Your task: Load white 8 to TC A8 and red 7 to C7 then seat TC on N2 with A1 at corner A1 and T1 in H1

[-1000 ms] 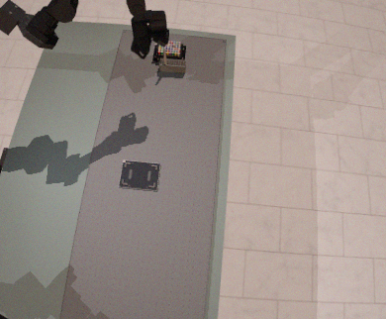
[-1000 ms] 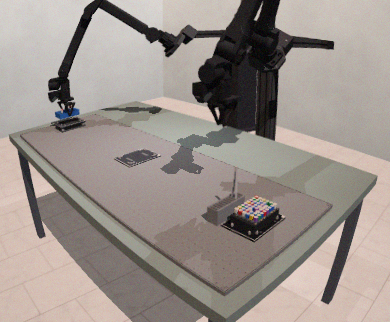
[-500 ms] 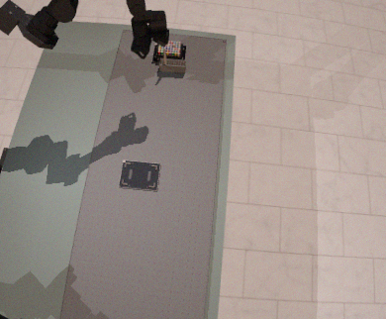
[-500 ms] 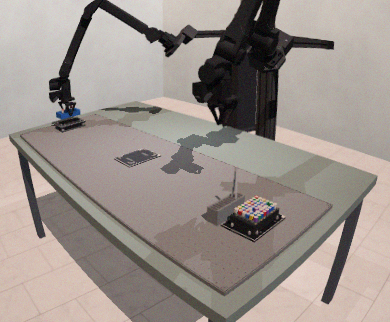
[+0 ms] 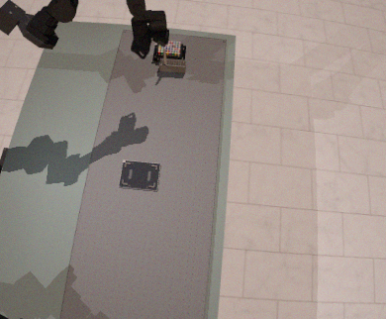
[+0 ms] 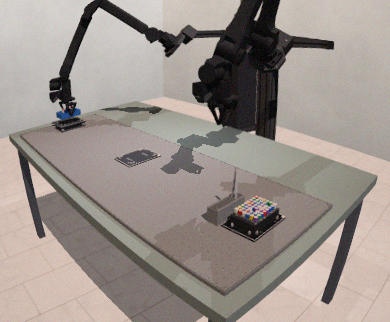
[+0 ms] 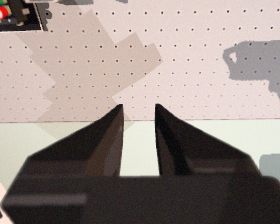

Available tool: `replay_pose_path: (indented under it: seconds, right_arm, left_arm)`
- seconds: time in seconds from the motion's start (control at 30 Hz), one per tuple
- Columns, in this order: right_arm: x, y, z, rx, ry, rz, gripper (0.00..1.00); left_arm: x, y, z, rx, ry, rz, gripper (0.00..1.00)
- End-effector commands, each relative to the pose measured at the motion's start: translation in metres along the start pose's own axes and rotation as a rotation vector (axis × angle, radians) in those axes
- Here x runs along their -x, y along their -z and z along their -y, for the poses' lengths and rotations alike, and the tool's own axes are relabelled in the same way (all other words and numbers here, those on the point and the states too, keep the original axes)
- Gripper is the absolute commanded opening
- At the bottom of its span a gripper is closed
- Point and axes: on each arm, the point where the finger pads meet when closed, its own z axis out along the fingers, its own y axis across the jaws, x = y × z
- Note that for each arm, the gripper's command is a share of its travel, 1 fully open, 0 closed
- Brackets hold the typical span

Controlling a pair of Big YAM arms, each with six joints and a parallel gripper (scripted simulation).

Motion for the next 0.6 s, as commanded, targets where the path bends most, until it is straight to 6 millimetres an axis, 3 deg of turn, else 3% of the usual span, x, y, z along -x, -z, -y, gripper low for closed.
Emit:
replay_pose_path:
  seconds: [0.0,0.47,0.5,0.57]
  right_arm:
    - [0.0099,0.0073,0.0063,-0.016,0.001,0.019,0.00]
    - [0.0094,0.0072,0.0052,-0.016,0.001,0.019,0.00]
    - [0.0156,0.0160,0.0006,-0.022,0.000,0.037,0.00]
    - [0.0125,0.0152,0.0000,-0.016,-0.003,0.029,0.00]
  left_arm:
    - [0.0060,0.0014,-0.0030,0.006,0.012,0.012,0.23]
    - [0.0060,0.0014,-0.0030,0.006,0.012,0.012,0.23]
    - [0.0060,0.0014,-0.0030,0.006,0.012,0.012,0.23]
    - [0.0060,0.0014,-0.0030,0.006,0.012,0.012,0.23]
